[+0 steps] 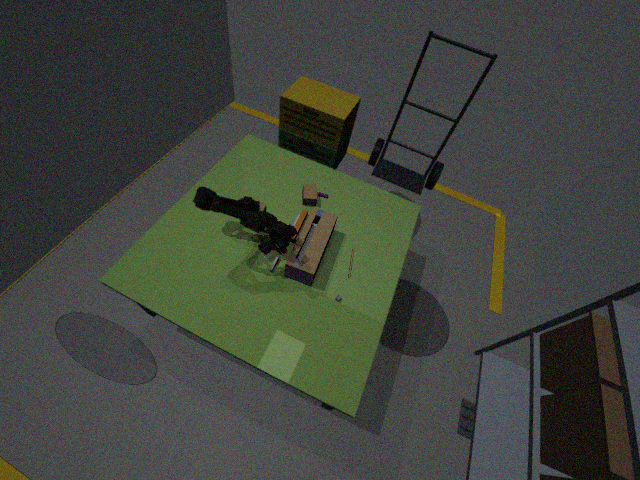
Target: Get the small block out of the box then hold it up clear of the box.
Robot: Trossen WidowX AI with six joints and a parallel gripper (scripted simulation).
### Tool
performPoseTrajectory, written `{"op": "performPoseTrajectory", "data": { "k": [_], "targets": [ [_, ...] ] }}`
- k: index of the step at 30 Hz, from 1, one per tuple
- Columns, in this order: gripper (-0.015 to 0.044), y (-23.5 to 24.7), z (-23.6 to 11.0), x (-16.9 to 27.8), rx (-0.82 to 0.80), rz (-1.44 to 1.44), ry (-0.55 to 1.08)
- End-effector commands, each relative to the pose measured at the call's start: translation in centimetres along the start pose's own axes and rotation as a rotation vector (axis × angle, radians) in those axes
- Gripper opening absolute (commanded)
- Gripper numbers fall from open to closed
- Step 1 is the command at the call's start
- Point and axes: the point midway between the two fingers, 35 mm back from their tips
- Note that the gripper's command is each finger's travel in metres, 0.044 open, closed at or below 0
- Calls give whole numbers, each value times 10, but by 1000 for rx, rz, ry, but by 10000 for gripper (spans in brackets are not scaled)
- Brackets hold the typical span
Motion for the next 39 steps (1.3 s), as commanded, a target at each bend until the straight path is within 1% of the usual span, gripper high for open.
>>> {"op": "performPoseTrajectory", "data": {
  "k": [1,39],
  "targets": [
    [0,1,-3,0,9,-135,-7],
    [0,11,-33,10,125,-1693,-2]
  ]
}}
Point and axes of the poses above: the point midway between the two fingers, 35 mm back from their tips, its own z axis out along the fingers, its own y axis across the jaws, x = y × z, and after that the axes turned 11 degrees about z, right-handed
